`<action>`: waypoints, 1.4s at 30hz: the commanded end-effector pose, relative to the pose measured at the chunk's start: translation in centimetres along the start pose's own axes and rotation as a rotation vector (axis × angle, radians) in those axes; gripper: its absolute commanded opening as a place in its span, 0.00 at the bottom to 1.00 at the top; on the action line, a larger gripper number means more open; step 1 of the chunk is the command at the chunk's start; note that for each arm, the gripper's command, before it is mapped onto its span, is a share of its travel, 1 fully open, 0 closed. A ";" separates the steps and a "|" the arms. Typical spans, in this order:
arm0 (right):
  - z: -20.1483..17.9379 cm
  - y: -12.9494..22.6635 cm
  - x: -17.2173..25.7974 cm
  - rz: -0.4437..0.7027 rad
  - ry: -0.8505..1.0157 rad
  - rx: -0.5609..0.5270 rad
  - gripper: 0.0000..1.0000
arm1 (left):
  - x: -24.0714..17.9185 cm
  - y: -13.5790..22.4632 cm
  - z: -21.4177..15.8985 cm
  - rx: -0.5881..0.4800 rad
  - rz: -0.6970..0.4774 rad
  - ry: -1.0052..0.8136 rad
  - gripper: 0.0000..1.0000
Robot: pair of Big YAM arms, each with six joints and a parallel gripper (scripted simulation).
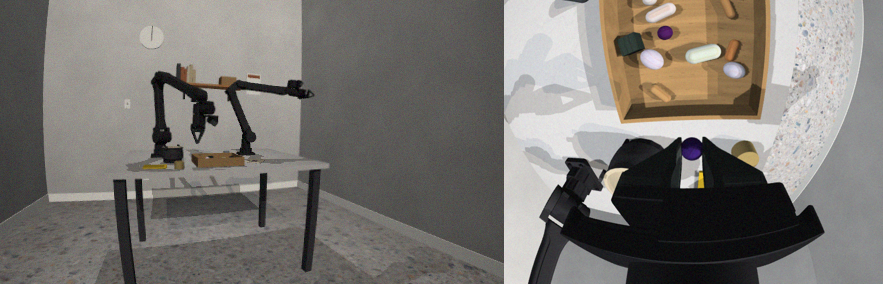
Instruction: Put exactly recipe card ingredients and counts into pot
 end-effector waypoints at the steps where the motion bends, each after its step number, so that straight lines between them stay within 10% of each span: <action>1: -1.6 1.9 0.0 -0.038 0.000 -0.042 0.00 | 1.2 0.9 1.7 -0.050 0.031 0.017 1.00; 17: -12.9 1.1 4.6 -0.028 0.000 -0.030 0.00 | 1.2 0.9 1.7 -0.050 0.031 0.017 1.00; 42: -13.4 2.6 4.2 -0.069 0.006 -0.055 0.00 | 1.2 0.9 1.7 -0.050 0.031 0.017 1.00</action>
Point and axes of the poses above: on each arm, the point where the finger pads meet when closed, its own y axis back along the fingers, its own x axis across the jaws, z = x × y, the point moved 10 cm from there along y, back along the fingers, and after that the axes turned 14 degrees about -y, right-handed, at the moved point
